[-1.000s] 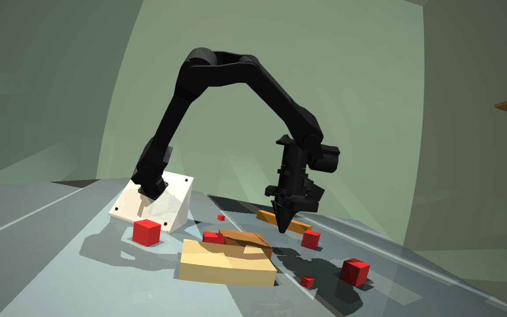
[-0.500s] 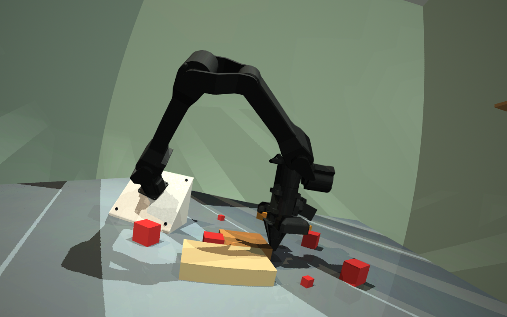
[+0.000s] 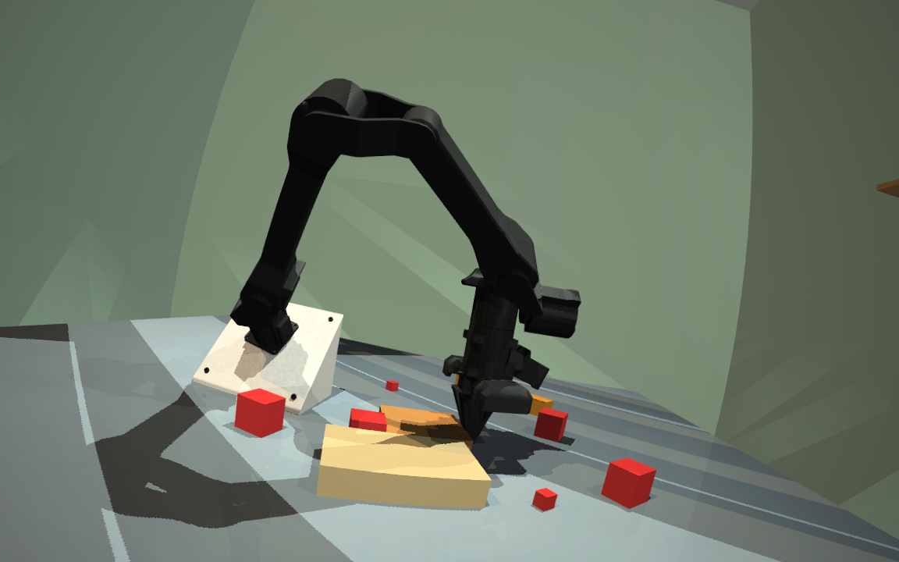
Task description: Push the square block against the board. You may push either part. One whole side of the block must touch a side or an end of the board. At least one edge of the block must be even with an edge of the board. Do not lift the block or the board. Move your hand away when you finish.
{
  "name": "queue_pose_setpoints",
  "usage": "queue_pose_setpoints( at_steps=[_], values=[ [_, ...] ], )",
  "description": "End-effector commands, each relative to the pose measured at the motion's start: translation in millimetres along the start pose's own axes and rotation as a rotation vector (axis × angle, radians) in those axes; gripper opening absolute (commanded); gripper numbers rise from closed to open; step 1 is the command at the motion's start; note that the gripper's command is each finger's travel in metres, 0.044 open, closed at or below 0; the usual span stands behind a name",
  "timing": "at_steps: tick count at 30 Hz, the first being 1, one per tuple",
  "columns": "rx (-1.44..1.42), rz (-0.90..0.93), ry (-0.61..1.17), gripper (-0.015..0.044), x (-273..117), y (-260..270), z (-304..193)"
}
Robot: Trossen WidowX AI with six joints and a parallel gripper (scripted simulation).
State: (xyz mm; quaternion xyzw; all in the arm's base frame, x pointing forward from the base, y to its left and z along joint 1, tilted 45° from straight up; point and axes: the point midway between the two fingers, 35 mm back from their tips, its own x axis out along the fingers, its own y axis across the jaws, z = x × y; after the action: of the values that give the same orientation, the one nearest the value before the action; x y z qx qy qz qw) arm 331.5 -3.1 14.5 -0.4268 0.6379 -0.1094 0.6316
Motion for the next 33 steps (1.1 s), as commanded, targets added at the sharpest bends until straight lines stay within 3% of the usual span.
queue_pose_setpoints(
  at_steps=[1, 11, 33],
  values=[
    [-0.012, -0.003, 0.008, 0.0000, 2, 1, -10],
    [-0.012, -0.003, 0.009, 0.0000, 2, 1, -23],
    [-0.011, -0.003, 0.008, 0.0000, 2, 0, 12]
  ],
)
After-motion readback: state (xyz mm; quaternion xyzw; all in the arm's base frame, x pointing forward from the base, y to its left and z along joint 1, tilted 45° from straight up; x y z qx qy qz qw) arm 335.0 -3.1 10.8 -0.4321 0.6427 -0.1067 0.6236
